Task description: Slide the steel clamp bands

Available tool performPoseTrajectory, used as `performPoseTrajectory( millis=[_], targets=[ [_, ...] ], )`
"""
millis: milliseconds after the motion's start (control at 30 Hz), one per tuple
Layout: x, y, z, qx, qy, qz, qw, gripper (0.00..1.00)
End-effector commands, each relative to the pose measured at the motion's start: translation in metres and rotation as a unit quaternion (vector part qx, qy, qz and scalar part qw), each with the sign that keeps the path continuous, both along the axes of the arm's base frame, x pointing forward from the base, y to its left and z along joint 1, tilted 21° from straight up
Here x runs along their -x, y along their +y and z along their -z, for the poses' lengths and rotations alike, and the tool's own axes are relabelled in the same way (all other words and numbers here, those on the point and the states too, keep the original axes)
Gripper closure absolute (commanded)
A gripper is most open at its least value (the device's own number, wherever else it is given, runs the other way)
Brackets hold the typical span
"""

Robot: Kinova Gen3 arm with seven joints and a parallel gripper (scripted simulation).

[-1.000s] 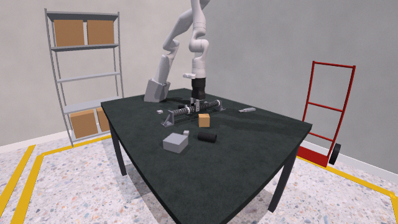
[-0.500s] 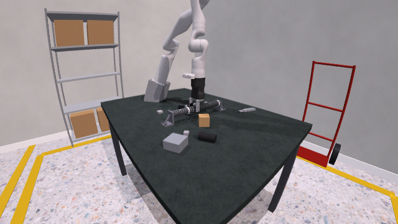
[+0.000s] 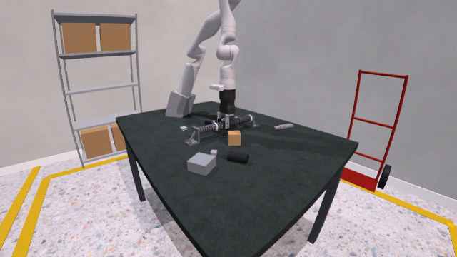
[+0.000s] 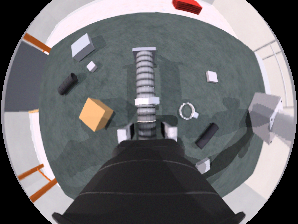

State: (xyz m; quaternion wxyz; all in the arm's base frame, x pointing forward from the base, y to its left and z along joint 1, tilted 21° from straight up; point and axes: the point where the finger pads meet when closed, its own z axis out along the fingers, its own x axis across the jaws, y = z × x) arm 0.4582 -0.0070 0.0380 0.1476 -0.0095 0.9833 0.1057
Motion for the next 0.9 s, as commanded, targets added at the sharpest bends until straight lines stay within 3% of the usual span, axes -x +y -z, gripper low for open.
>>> performPoseTrajectory(
  millis=[0, 533, 767, 867],
  targets=[
    [0.000, 0.000, -0.001, 0.000, -0.001, 0.000, 1.000, 0.00],
    [0.000, -0.001, -0.002, 0.000, -0.001, 0.000, 1.000, 0.00],
    [0.005, -0.005, -0.019, 0.000, -0.001, 0.000, 1.000, 0.00],
    [0.011, -0.008, -0.036, 0.000, -0.001, 0.000, 1.000, 0.00]
  ],
)
